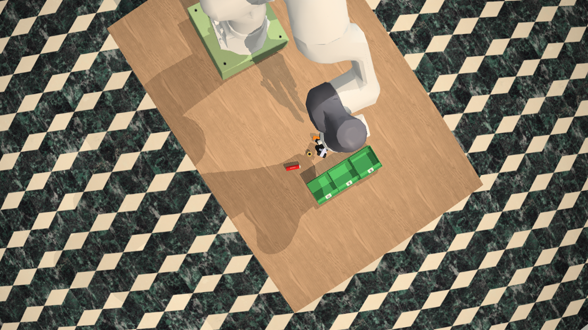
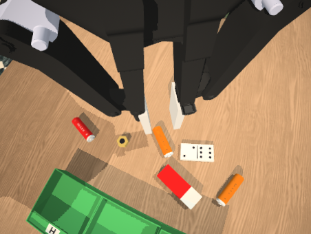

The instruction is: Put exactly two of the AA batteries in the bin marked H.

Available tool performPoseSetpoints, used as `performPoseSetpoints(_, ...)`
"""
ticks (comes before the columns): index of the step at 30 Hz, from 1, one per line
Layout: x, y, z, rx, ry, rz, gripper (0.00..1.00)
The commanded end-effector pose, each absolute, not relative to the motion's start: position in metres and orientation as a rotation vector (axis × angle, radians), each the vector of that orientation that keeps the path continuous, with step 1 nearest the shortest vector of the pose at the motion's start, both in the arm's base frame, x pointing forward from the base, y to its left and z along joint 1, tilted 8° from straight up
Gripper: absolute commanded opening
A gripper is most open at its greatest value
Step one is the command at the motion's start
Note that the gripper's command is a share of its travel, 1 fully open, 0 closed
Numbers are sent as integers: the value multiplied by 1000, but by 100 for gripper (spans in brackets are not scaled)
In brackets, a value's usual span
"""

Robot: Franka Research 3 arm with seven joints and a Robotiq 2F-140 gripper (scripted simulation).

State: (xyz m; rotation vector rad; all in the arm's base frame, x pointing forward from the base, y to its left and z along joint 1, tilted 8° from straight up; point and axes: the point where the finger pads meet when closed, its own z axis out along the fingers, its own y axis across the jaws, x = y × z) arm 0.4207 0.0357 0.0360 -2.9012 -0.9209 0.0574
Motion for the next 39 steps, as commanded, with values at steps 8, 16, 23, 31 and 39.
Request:
performPoseSetpoints(8,430,38,37,-2759,-1235,-83,17)
performPoseSetpoints(16,429,38,37,-2750,-1252,-90,17)
performPoseSetpoints(23,427,38,37,-2750,-1252,-90,17)
performPoseSetpoints(31,426,38,37,-2750,-1252,-90,17)
performPoseSetpoints(39,426,38,37,-2750,-1252,-90,17)
